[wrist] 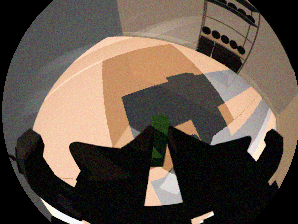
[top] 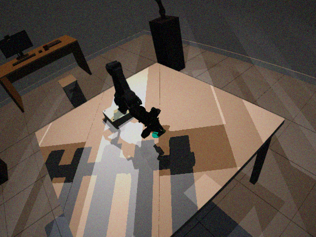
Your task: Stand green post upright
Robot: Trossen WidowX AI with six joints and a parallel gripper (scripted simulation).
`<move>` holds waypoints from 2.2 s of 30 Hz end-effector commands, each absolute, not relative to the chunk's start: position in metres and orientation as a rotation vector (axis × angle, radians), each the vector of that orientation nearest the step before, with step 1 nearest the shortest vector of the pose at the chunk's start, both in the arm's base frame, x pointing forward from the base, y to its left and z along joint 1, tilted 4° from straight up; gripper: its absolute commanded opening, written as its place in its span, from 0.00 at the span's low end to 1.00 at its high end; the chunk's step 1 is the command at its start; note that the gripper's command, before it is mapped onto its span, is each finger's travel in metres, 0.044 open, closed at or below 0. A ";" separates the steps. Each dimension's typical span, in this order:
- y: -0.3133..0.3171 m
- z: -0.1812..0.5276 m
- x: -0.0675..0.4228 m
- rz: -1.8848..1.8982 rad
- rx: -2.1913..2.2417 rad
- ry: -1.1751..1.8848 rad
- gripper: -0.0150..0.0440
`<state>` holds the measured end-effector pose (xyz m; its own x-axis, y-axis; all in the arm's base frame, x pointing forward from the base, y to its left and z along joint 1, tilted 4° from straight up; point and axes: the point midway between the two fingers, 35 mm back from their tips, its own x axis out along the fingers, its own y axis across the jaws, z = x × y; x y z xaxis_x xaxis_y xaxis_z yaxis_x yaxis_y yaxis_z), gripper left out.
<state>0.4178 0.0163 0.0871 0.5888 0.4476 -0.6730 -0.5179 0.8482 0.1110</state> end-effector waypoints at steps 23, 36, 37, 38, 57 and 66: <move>0.009 0.087 0.417 0.576 -0.023 0.608 0.29; 0.006 0.090 0.414 0.587 0.003 0.535 0.29; 0.006 0.090 0.414 0.588 0.005 0.529 0.29; 0.006 0.090 0.414 0.589 0.007 0.524 0.29; 0.002 0.094 0.405 0.613 0.034 0.422 0.29; 0.000 0.097 0.400 0.626 0.044 0.376 0.29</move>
